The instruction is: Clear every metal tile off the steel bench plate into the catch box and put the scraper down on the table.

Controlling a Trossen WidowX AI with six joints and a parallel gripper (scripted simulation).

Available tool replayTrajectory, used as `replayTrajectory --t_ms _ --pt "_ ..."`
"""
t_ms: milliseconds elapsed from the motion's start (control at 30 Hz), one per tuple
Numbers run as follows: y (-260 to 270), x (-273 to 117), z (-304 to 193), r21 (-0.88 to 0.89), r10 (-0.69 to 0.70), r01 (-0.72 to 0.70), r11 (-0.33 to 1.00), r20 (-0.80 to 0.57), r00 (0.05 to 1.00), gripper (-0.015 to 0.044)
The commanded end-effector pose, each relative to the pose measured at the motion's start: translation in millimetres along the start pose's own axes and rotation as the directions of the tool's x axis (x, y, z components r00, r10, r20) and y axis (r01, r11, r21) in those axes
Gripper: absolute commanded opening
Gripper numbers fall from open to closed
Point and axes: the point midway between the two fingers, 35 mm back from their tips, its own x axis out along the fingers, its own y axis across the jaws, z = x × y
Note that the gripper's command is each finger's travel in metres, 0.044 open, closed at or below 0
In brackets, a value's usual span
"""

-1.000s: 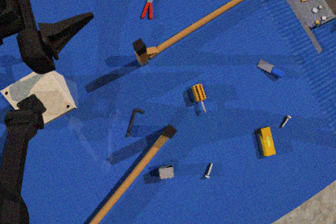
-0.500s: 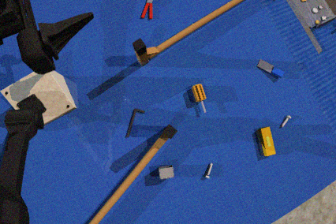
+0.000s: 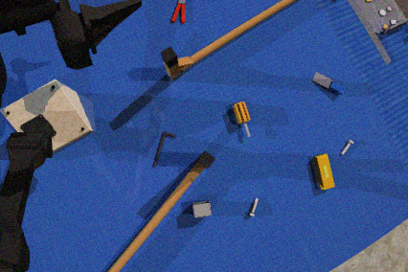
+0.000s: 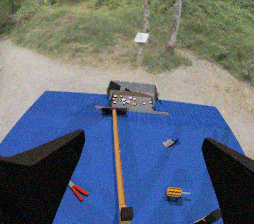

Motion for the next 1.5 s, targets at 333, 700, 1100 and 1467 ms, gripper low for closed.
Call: replayTrajectory --t_ms 333,700,1100,1467 --pt "11 48 5 -0.027 0.011 -0.014 1.000 -0.088 0.996 0.0440" --pt "22 87 1 -0.058 0.021 -0.031 0.998 -0.167 0.986 0.0440" --pt "33 130 -12 -0.084 0.033 -0.056 0.995 -0.261 0.965 0.0440" --pt "42 170 -32 -0.096 0.044 -0.083 0.992 -0.352 0.935 0.0440"
